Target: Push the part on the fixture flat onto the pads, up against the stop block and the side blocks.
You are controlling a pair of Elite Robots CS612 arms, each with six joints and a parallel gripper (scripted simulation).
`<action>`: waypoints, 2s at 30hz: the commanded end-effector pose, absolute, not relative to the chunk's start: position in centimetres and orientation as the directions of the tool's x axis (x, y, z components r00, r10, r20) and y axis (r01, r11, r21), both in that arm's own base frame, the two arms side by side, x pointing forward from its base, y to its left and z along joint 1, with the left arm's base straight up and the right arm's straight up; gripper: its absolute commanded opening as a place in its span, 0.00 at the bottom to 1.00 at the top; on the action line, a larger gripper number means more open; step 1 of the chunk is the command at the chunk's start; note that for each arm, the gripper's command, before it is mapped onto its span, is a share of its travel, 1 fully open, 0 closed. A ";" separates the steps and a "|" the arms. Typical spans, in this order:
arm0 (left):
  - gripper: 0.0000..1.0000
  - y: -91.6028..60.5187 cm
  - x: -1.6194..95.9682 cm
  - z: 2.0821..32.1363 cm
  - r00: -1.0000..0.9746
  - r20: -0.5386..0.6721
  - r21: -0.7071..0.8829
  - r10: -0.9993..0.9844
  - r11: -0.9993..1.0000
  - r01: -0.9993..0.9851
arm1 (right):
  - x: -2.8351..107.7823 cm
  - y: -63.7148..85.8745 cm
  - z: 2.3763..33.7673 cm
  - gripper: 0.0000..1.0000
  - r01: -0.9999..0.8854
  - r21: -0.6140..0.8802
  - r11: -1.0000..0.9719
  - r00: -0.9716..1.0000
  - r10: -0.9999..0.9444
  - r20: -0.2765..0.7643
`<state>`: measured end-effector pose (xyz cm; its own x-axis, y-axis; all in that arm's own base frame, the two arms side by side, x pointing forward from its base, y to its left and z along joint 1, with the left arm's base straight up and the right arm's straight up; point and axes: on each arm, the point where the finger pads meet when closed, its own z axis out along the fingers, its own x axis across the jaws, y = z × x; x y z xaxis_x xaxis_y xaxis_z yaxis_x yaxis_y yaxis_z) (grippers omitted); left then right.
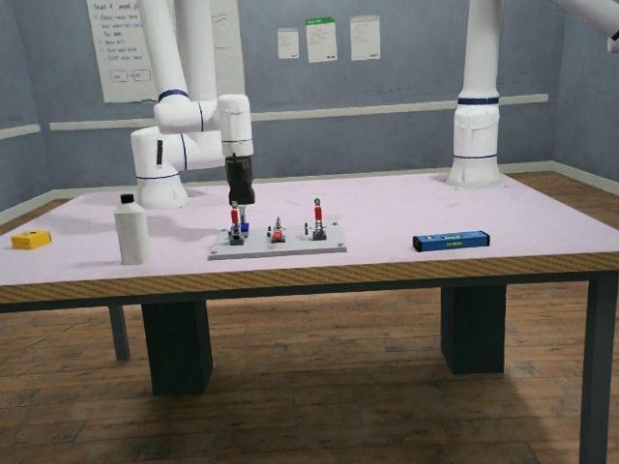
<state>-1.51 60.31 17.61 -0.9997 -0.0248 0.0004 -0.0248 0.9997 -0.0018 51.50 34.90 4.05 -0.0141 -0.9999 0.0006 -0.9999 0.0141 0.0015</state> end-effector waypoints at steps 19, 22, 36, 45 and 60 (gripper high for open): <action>1.00 60.4 -1.5 17.7 -1.000 0.000 0.000 -0.025 1.000 -0.025 | 51.8 34.9 4.1 0.00 -1.000 0.000 0.014 -0.014 -1.000 0.000; 1.00 60.4 -1.5 17.7 -1.000 0.000 0.000 -0.025 1.000 -0.025 | 52.0 34.9 4.1 0.00 -1.000 0.000 0.014 -0.014 -1.000 0.000; 1.00 60.4 -1.5 17.7 -1.000 0.000 0.000 -0.025 1.000 -0.025 | 52.0 34.9 4.1 0.00 -1.000 0.000 0.014 -0.014 -1.000 0.000; 1.00 60.4 -1.5 17.7 -1.000 0.000 0.000 -0.025 1.000 -0.025 | 52.2 34.9 4.1 0.00 -1.000 0.000 0.014 -0.014 -1.000 0.000; 1.00 60.4 -1.5 17.7 -1.000 0.000 0.000 -0.025 1.000 -0.025 | 52.4 34.9 4.1 0.00 -1.000 0.000 0.014 -0.014 -1.000 0.000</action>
